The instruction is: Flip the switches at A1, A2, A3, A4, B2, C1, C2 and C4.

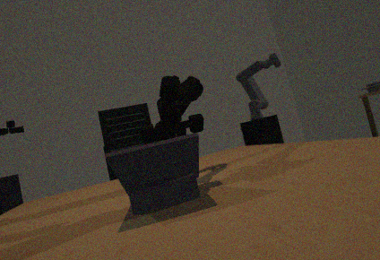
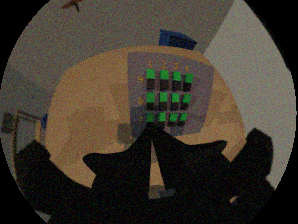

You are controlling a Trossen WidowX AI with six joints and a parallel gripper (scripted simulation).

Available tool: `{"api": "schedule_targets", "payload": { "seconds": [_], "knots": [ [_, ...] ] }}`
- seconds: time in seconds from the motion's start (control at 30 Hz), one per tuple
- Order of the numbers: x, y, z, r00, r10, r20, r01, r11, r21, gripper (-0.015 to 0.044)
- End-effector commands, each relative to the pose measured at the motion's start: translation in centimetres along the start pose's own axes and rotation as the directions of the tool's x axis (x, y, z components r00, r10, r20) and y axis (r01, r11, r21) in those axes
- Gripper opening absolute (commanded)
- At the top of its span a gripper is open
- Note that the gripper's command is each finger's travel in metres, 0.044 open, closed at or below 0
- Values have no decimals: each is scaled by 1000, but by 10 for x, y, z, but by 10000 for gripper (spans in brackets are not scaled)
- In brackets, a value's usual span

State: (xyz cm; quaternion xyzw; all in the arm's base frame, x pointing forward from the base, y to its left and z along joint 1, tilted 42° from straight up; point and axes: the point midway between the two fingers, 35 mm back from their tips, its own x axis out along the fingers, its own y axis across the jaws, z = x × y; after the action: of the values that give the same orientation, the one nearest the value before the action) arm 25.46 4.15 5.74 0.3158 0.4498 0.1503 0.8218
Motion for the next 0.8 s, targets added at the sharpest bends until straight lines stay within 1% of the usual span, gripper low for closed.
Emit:
{"api": "schedule_targets", "payload": {
  "seconds": [0.0, 0.6, 0.77],
  "knots": [
    [9, -2, -4, 1000, -6, -11, 6, 1000, 15, 0],
    [32, -2, -3, 1000, -4, -10, 5, 1000, 15, 0],
    [33, -2, -3, 1000, -4, -10, 4, 1000, 15, 0]
  ]
}}
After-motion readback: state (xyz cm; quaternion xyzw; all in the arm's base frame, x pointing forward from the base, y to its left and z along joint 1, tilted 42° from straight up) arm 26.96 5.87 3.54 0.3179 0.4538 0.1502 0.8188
